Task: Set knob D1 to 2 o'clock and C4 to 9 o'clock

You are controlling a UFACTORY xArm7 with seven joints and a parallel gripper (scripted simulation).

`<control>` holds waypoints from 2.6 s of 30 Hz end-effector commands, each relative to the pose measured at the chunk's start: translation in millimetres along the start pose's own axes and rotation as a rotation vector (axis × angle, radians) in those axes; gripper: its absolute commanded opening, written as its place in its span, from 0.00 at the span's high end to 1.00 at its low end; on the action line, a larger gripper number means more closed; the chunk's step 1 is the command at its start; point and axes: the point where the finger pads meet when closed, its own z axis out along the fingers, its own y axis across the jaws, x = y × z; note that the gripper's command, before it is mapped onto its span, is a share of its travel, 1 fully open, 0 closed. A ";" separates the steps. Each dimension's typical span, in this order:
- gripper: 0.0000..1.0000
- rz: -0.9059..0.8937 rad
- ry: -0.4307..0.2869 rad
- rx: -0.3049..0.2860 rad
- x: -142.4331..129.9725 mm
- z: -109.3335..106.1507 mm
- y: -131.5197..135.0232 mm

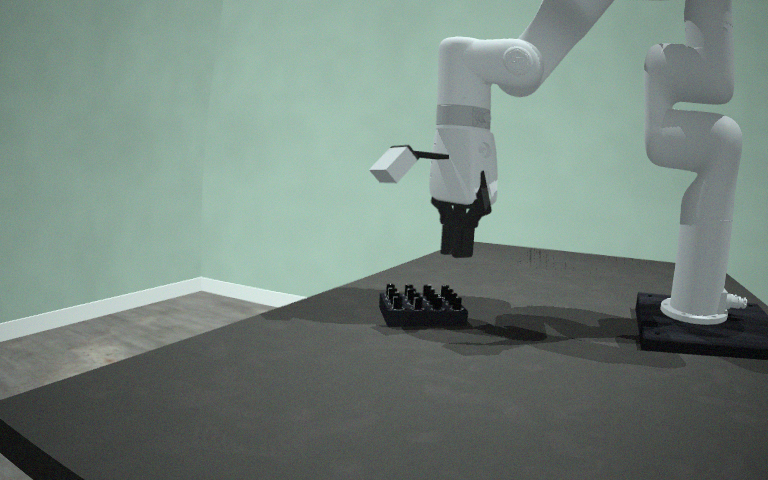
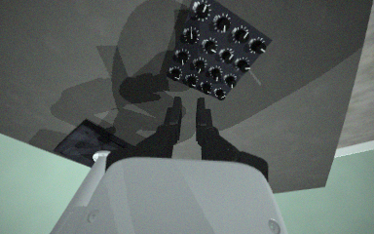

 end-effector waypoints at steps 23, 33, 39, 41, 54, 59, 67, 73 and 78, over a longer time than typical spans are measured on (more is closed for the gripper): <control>0.81 -0.819 0.007 0.008 -0.9 0.5 2.2; 0.81 -1.104 0.006 0.006 -1.7 2.8 2.7; 0.81 -1.190 0.006 0.005 -2.0 3.7 2.8; 0.81 -1.192 0.006 0.005 -2.0 3.7 2.8; 0.81 -1.193 0.006 0.005 -2.0 3.7 2.8; 0.81 -1.193 0.006 0.005 -2.0 3.7 2.8; 0.81 -1.193 0.006 0.005 -2.0 3.7 2.8; 0.81 -1.193 0.006 0.005 -2.0 3.7 2.8; 0.81 -1.193 0.006 0.005 -2.0 3.7 2.8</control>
